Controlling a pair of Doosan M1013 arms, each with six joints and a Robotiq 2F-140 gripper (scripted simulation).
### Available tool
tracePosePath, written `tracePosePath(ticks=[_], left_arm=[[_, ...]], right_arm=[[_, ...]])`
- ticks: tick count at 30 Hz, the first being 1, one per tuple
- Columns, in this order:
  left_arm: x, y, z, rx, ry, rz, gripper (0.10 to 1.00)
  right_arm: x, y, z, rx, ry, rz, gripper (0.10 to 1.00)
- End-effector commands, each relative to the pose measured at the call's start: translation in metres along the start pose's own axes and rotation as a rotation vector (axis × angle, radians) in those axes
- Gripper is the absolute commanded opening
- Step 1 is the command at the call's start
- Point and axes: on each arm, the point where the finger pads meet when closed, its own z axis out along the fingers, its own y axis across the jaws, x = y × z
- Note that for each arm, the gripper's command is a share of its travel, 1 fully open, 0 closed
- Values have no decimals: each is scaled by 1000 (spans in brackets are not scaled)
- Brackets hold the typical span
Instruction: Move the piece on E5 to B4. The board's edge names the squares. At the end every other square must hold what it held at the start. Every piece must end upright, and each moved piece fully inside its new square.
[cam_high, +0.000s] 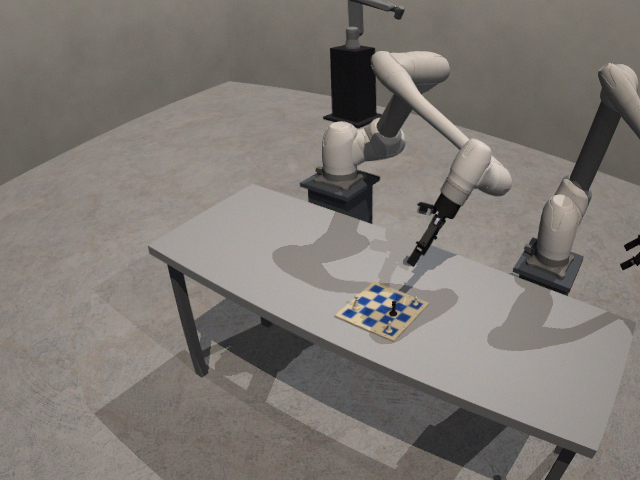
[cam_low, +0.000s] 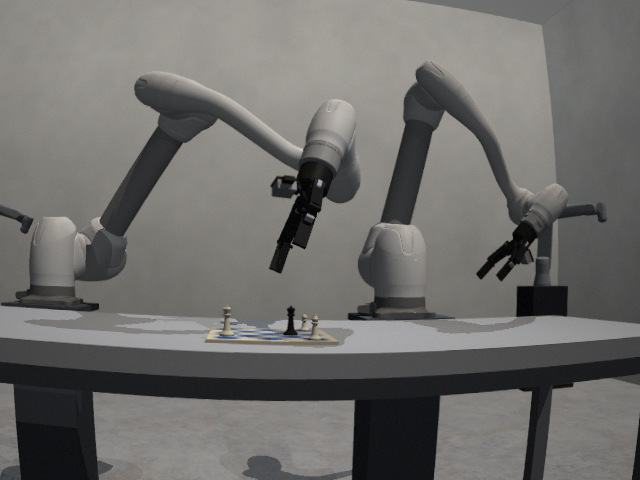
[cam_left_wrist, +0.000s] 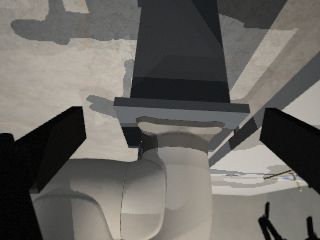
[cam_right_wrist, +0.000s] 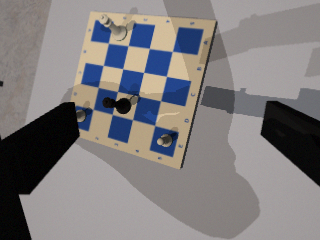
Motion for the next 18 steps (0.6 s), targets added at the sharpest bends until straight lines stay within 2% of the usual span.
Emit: tracePosePath(ticks=[1,2,16,18], left_arm=[[0,0,-1,0,1,0,1000],[0,0,-1,0,1,0,1000],[0,0,-1,0,1,0,1000],[0,0,-1,0,1,0,1000]], right_arm=[[-2,-6,0,-58,-26,74,1000],[-5,-11,0,-110,-57,147,1000],[-19,-43,0,-379,-232,539,1000],[-19,-43,0,-379,-232,539,1000]])
